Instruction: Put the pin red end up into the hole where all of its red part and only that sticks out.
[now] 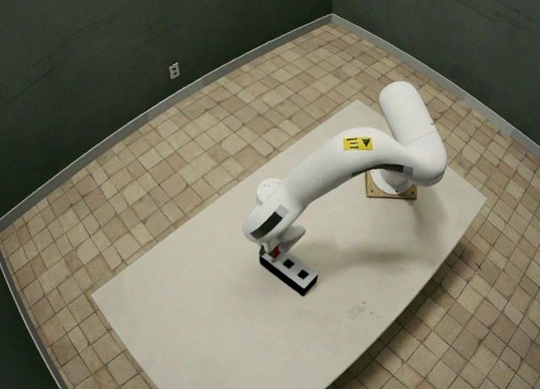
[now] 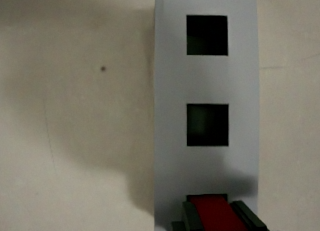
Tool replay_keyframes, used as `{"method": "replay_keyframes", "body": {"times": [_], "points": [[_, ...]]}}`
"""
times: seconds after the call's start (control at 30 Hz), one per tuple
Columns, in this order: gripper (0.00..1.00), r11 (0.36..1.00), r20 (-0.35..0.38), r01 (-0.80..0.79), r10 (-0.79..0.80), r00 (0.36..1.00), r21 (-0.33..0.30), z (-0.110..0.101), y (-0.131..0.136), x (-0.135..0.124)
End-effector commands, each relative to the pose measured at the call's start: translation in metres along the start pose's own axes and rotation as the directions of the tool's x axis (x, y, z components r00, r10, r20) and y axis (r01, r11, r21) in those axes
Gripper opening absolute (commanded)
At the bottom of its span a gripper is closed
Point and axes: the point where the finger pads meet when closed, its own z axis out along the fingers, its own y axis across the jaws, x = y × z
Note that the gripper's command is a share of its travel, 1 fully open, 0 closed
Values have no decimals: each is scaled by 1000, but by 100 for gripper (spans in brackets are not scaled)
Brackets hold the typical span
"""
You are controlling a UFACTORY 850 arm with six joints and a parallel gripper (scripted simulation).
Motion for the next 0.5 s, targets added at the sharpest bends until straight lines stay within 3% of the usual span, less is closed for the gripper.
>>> {"method": "replay_keyframes", "body": {"times": [0.0,0.47], "points": [[0,1000,1,1,-1,1000,-2,1,1,0],[0,1000,1,1,-1,1000,-2,2,0,-1]]}}
